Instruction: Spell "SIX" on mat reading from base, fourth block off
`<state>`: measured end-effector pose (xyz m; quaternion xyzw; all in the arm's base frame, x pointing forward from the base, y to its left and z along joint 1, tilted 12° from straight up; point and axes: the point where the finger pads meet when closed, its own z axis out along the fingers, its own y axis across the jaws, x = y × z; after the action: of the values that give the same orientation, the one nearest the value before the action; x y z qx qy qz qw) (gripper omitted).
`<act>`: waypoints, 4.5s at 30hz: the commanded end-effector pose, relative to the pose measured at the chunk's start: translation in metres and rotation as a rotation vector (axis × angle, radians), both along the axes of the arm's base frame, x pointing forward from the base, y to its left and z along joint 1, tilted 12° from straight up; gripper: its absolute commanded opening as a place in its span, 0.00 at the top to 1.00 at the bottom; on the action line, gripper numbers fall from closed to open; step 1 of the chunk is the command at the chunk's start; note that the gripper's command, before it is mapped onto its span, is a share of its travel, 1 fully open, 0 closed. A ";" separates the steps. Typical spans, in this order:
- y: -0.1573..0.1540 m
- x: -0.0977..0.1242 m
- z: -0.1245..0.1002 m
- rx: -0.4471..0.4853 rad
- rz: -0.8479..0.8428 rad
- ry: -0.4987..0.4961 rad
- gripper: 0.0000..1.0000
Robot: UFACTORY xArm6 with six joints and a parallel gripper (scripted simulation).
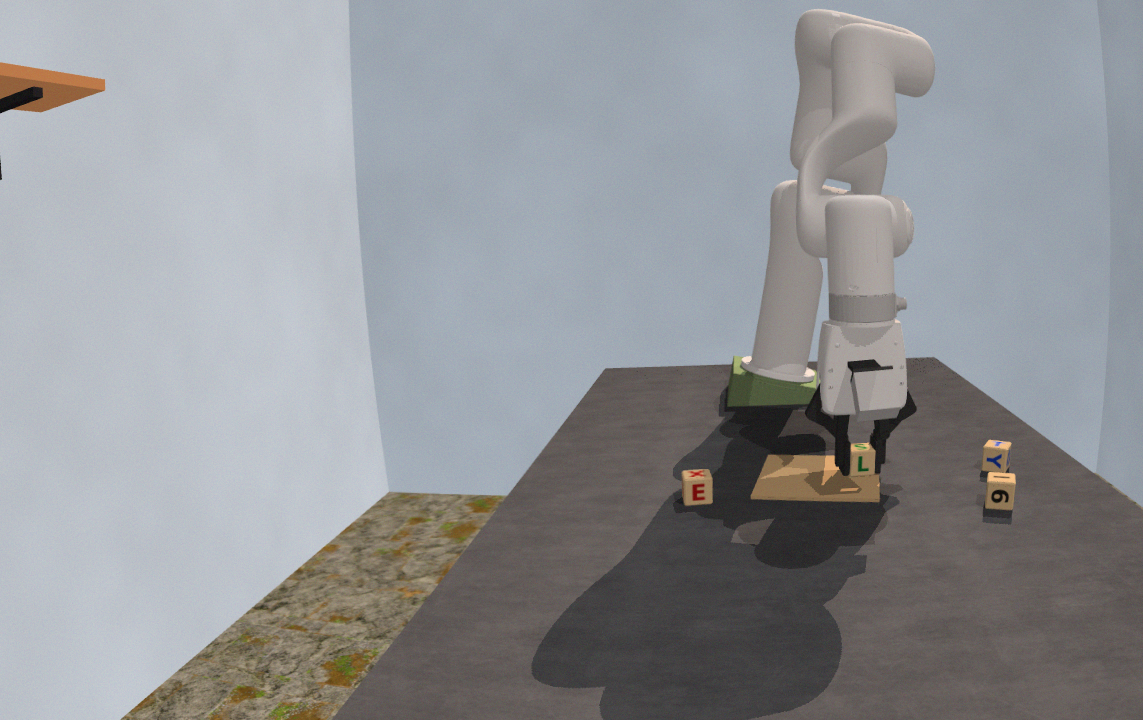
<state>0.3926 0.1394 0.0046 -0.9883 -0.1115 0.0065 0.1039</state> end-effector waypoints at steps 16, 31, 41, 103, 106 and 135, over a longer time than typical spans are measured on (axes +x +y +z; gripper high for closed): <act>0.000 0.001 0.001 0.001 0.000 -0.004 0.53; -0.001 0.002 0.009 0.001 0.000 -0.004 0.53; -0.011 0.003 0.056 0.001 0.000 -0.004 0.53; 0.006 0.024 0.095 0.017 0.481 -0.104 0.00; 0.010 0.027 0.096 0.020 0.553 -0.119 0.00; 0.047 0.051 0.102 0.043 1.224 -0.259 0.00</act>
<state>0.4385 0.1793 0.1041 -0.7749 -0.6241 -0.0489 0.0872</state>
